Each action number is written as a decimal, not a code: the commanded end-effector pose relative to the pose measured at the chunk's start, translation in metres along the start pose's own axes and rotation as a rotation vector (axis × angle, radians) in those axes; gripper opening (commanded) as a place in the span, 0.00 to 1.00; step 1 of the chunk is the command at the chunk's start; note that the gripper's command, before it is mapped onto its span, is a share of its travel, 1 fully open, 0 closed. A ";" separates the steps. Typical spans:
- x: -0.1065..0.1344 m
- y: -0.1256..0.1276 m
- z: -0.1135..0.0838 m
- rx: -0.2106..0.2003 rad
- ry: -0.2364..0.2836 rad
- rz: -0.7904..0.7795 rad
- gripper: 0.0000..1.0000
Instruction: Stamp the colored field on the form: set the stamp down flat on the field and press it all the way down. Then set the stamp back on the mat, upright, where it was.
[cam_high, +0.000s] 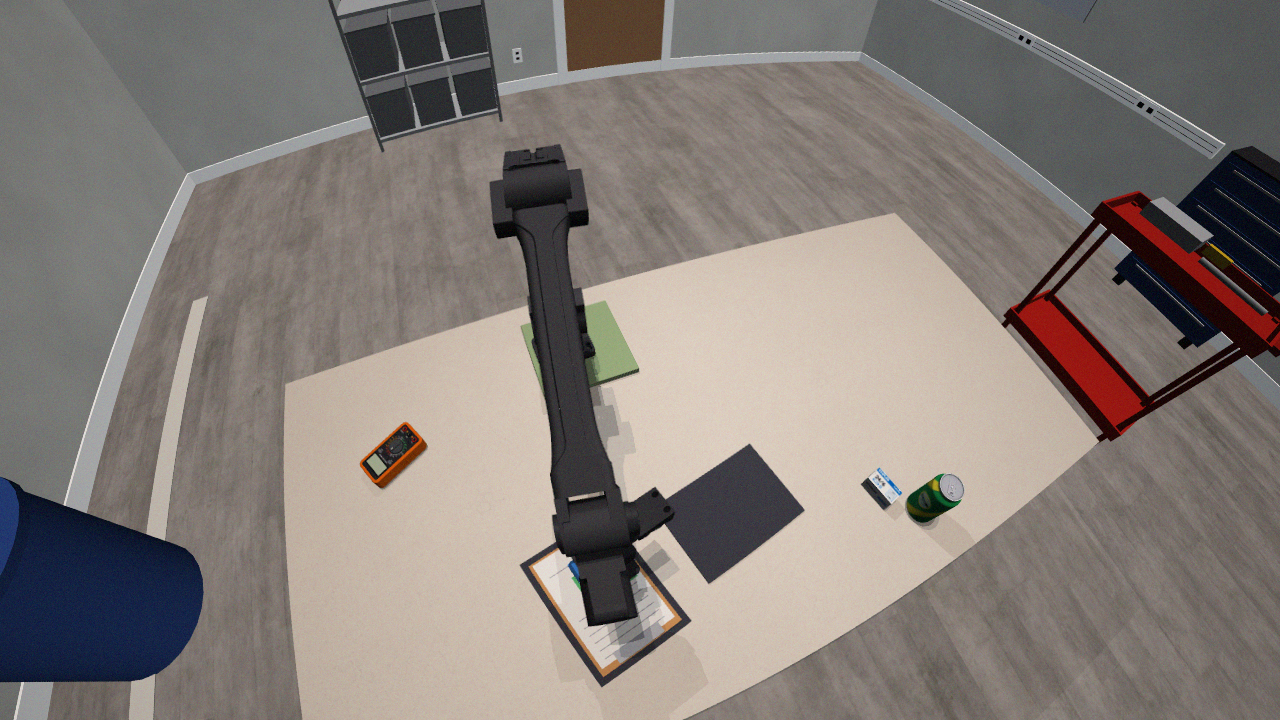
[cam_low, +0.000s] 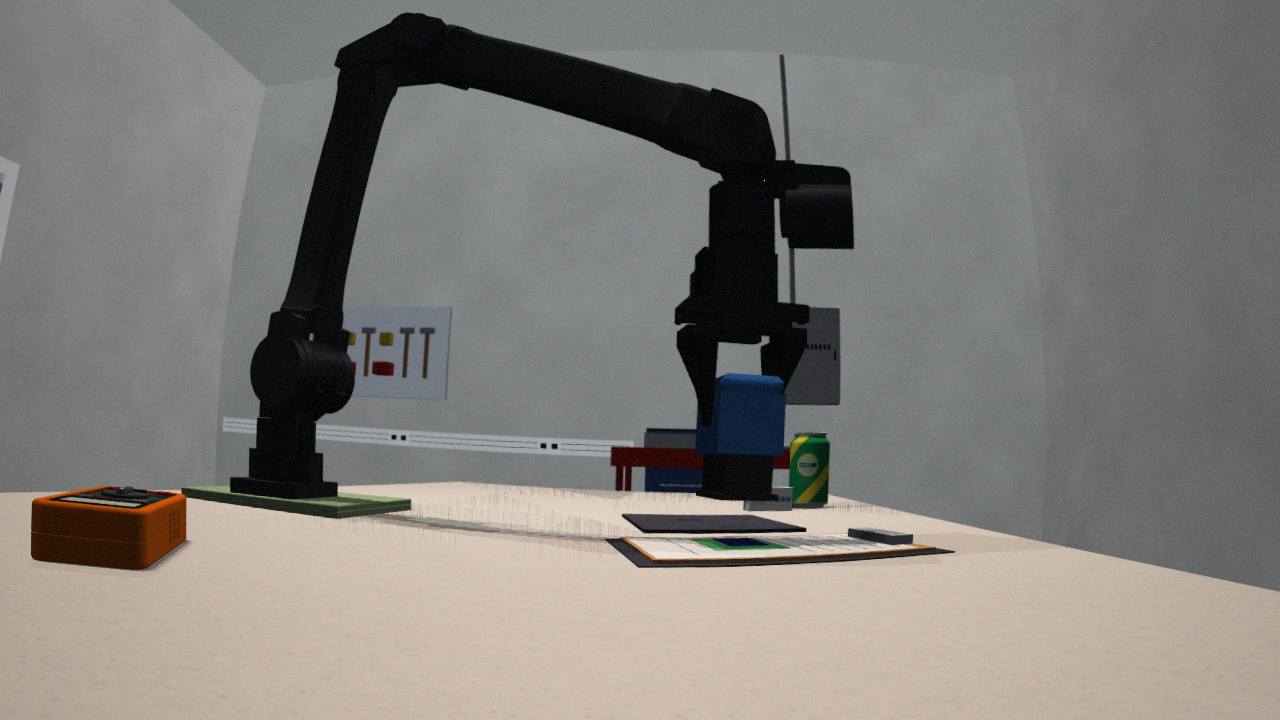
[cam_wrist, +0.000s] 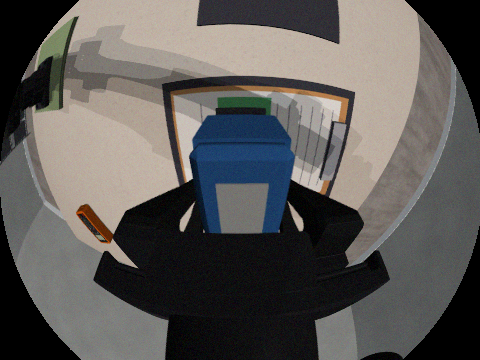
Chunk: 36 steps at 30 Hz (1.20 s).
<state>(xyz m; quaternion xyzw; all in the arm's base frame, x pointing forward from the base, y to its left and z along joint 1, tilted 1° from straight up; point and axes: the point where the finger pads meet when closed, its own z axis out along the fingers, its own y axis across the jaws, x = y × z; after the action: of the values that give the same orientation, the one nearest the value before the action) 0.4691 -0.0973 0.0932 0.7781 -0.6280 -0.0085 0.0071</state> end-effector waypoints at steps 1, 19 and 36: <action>-0.005 -0.030 -0.025 0.061 0.024 0.006 0.33; -0.249 -0.061 -0.036 0.081 -0.009 0.211 0.33; -0.250 -0.062 -0.036 0.083 -0.013 0.211 0.33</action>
<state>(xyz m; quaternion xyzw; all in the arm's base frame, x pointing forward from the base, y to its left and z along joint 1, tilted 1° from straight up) 0.4517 0.1595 0.0932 0.7196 -0.6944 -0.0055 0.0093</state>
